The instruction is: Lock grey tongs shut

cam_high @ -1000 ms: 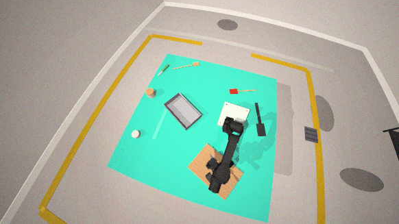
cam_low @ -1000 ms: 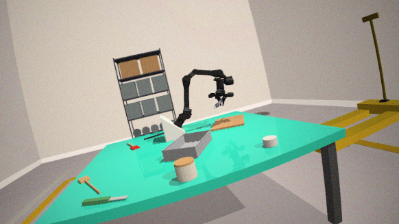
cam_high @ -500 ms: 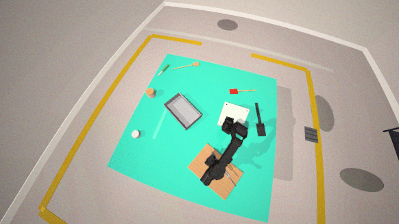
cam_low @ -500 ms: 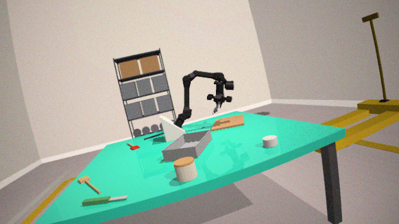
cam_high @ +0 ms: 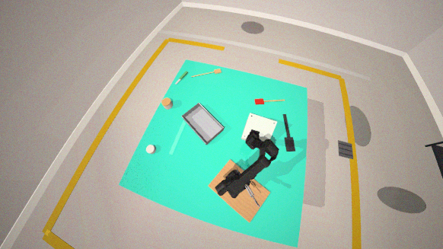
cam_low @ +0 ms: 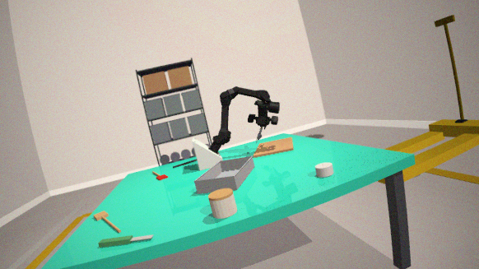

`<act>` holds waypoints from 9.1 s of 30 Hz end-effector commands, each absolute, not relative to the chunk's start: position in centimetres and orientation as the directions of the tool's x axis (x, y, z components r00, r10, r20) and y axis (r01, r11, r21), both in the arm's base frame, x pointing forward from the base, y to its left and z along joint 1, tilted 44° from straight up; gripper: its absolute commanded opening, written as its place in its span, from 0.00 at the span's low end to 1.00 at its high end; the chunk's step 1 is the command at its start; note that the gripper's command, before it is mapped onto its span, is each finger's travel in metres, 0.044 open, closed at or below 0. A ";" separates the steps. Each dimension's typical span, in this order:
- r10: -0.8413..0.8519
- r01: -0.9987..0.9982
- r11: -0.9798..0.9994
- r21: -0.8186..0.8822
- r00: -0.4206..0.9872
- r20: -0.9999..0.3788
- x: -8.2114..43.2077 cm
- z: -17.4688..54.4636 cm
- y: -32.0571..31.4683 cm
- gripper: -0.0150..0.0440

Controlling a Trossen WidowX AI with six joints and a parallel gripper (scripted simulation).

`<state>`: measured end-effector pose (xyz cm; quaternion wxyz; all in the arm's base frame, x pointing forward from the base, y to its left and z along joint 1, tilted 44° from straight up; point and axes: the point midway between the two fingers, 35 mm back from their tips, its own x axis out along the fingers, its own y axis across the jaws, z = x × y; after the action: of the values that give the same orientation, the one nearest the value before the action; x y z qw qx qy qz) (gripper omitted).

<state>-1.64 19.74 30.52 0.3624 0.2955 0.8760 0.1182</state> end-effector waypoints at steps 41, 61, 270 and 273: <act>0.789 0.602 0.543 0.586 -0.604 -0.111 1.4 33.5 20.1 0.00; 0.746 0.553 0.626 0.550 -0.629 -0.216 0.3 32.7 20.1 0.00; 0.712 0.591 0.475 0.653 0.178 -0.679 12.3 34.4 13.9 1.00; 0.712 0.591 0.475 0.653 0.178 -0.679 12.3 34.4 13.9 1.00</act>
<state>12.32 13.95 34.24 0.5730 0.5087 0.6405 0.0513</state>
